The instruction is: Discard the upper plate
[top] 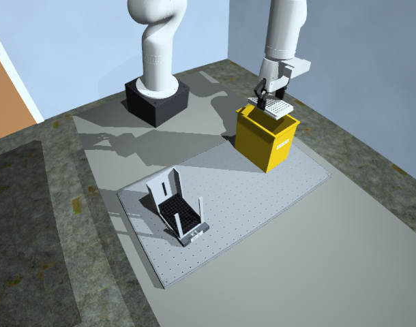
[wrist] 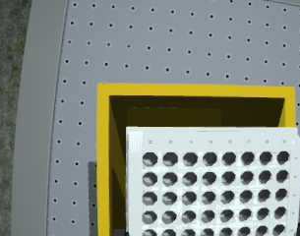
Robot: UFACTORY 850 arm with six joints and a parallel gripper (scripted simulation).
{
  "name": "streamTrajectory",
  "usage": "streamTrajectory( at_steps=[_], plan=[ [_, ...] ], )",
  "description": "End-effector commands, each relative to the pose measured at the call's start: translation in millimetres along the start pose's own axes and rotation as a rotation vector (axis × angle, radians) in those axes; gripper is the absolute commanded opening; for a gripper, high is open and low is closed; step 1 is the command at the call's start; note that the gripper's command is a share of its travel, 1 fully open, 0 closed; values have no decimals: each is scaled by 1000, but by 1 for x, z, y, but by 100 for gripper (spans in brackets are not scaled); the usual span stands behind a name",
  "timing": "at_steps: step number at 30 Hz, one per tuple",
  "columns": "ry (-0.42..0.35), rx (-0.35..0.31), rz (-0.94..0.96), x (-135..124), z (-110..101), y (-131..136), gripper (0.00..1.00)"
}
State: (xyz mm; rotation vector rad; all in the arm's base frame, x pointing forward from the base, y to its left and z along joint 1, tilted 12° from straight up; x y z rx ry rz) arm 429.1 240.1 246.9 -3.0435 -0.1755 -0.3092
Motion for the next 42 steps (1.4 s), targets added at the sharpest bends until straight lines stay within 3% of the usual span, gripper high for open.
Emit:
streamTrajectory(
  at_steps=[1,8,42],
  plan=[
    [2,1,0,1,-1,0,0],
    [2,1,0,1,-1,0,0],
    [2,1,0,1,49,0,0]
  ],
)
Point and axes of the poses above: the point where the finger pads meet when closed, its own z axis out along the fingers, its own y axis across the jaws, x = y × z, the point moved 3 cm from there along -z, back along the fingers, and after that the axes turned 6 degrees about z, right-handed, at the moved point
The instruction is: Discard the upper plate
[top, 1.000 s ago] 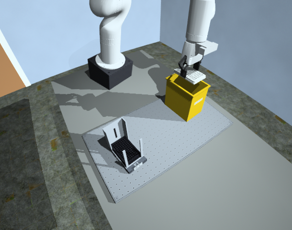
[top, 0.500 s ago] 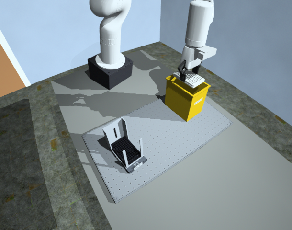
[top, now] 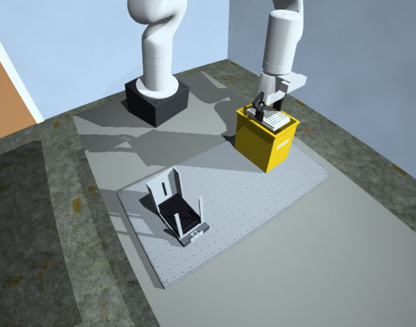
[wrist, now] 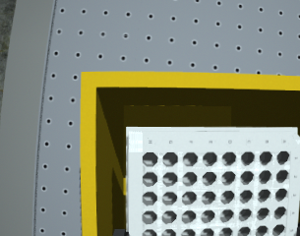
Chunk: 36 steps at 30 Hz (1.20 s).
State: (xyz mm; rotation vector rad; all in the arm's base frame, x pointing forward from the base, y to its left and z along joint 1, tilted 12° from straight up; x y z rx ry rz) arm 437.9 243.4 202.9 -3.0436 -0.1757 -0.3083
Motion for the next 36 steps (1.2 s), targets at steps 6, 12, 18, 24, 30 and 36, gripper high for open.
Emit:
streamTrajectory(
  at_steps=[6,12,18,24,30,36],
  plan=[
    [2,1,0,1,8,0,0],
    [2,1,0,1,8,0,0],
    [2,1,0,1,8,0,0],
    [2,1,0,1,8,0,0],
    [2,1,0,1,9,0,0],
    [2,1,0,1,10,0,0]
  ],
)
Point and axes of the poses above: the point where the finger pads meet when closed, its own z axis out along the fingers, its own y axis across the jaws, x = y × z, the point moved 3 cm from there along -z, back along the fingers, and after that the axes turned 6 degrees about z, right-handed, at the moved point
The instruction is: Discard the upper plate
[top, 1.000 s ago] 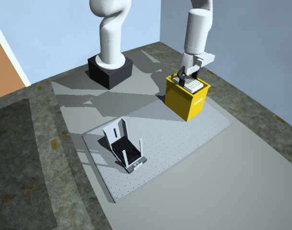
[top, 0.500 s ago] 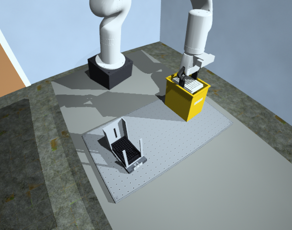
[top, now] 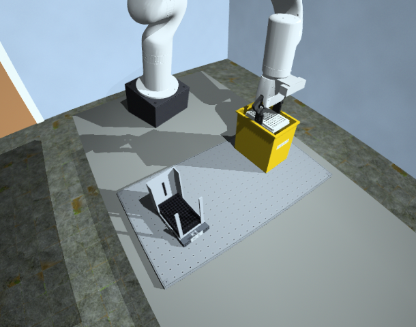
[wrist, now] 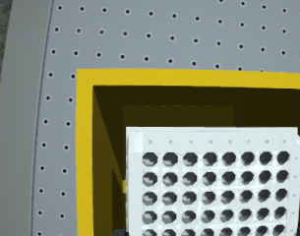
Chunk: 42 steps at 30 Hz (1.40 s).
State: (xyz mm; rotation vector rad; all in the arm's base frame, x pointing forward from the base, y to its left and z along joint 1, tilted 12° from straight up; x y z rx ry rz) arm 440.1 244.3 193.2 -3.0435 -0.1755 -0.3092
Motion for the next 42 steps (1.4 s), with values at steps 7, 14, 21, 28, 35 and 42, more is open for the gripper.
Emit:
streamTrajectory(
  at_steps=[7,14,21,28,35,42],
  plan=[
    [2,1,0,1,1,0,0],
    [2,1,0,1,2,0,0],
    [2,1,0,1,3,0,0],
    [2,1,0,1,4,0,0],
    [2,1,0,1,5,0,0],
    [2,1,0,1,6,0,0]
  ],
)
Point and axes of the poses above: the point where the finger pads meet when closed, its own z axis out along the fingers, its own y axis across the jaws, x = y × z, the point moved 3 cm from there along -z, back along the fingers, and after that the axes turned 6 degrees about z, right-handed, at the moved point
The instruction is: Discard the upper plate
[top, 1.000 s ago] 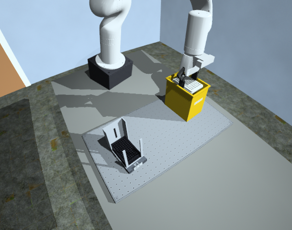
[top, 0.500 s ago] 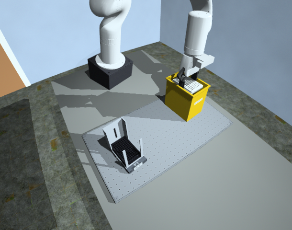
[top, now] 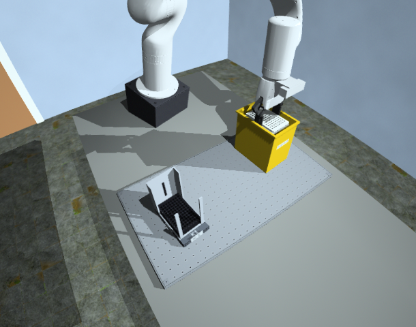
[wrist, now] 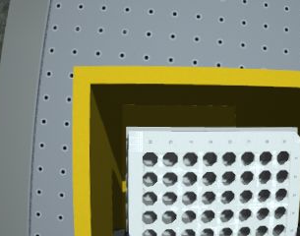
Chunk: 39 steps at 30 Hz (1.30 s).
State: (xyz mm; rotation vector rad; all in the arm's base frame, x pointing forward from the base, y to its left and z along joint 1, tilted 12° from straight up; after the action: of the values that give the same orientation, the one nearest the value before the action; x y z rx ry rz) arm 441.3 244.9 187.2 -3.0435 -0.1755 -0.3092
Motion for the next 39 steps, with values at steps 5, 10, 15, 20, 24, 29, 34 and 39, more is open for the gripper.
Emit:
streamTrajectory(
  at_steps=[5,10,15,20,24,29,34,39],
  plan=[
    [2,1,0,1,1,0,0],
    [2,1,0,1,2,0,0],
    [2,1,0,1,2,0,0],
    [2,1,0,1,3,0,0],
    [2,1,0,1,3,0,0],
    [2,1,0,1,4,0,100],
    [2,1,0,1,4,0,100],
    [2,1,0,1,4,0,100]
  ],
)
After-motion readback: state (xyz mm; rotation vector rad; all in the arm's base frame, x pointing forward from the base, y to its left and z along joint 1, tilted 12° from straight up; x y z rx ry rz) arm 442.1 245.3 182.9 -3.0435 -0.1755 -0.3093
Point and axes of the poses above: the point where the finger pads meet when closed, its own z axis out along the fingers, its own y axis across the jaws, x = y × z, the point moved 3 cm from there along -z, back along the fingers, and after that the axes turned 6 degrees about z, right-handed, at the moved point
